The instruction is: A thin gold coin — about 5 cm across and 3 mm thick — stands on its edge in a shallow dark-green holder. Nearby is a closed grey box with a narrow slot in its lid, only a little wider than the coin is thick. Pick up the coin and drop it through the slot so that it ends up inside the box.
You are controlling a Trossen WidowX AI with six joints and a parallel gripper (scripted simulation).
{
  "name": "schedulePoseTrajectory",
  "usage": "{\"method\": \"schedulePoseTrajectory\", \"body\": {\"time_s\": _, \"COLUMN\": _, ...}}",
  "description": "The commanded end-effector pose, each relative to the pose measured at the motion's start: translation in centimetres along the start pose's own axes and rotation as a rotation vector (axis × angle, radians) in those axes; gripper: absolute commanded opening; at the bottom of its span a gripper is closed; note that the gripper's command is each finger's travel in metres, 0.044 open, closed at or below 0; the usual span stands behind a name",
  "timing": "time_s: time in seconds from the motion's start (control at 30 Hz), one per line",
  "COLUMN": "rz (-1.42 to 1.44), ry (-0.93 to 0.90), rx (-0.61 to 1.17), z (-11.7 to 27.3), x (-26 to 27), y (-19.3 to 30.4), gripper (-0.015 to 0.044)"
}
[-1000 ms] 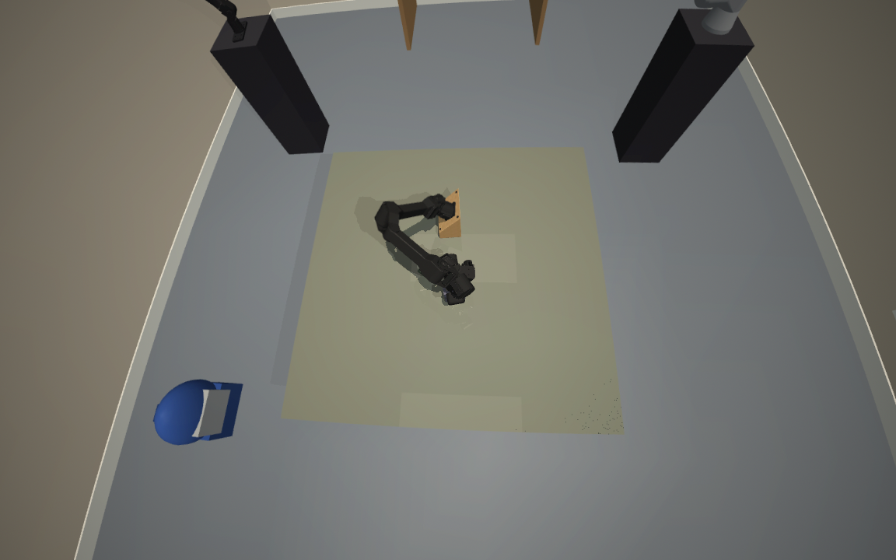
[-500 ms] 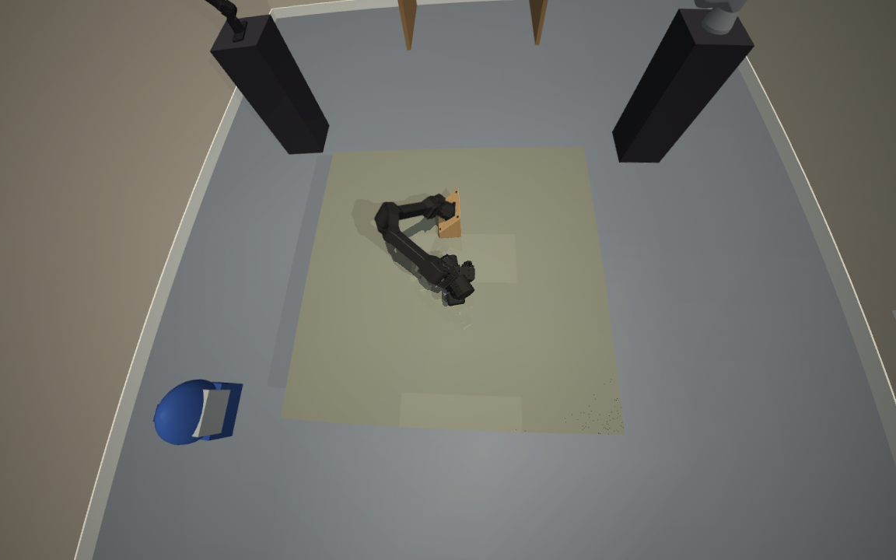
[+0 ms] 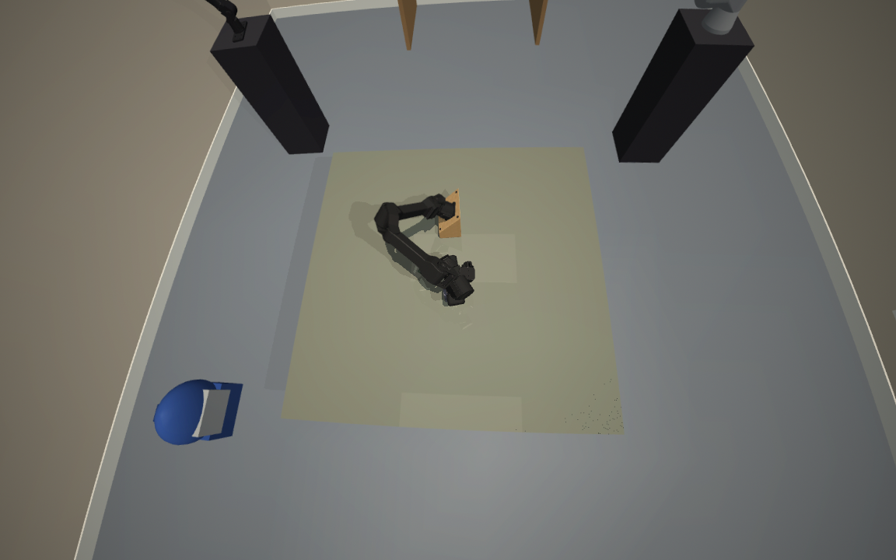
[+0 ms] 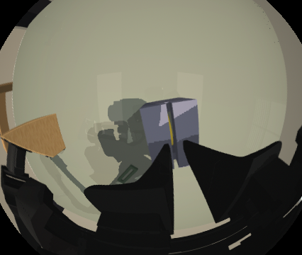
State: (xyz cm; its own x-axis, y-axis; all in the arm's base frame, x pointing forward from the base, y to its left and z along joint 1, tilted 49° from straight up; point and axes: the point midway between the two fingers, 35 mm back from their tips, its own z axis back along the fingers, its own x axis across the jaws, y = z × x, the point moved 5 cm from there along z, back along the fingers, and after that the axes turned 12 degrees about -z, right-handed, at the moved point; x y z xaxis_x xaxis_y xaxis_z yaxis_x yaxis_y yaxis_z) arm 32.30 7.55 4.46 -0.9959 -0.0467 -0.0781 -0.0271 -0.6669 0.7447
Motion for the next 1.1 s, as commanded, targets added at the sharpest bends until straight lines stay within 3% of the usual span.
{"method": "schedulePoseTrajectory", "body": {"time_s": 0.0, "rz": -0.001, "ry": 0.001, "rx": 0.000, "z": 0.0, "x": 0.0, "y": 0.0, "gripper": 0.0157}}
{"method": "schedulePoseTrajectory", "body": {"time_s": 0.3, "rz": -0.001, "ry": 0.001, "rx": 0.000, "z": 0.0, "x": 0.0, "y": 0.0, "gripper": 0.0161}}
{"method": "schedulePoseTrajectory", "body": {"time_s": 0.67, "rz": 0.004, "ry": -0.001, "rx": 0.004, "z": 3.9, "x": 0.1, "y": 0.0, "gripper": 0.0440}}
{"method": "schedulePoseTrajectory", "body": {"time_s": 0.77, "rz": 0.007, "ry": -0.003, "rx": 0.011, "z": 6.0, "x": 0.4, "y": 0.1, "gripper": 0.0440}}
{"method": "schedulePoseTrajectory", "body": {"time_s": 1.07, "rz": 0.007, "ry": -0.003, "rx": 0.011, "z": 6.0, "x": 0.4, "y": 0.1, "gripper": 0.0440}}
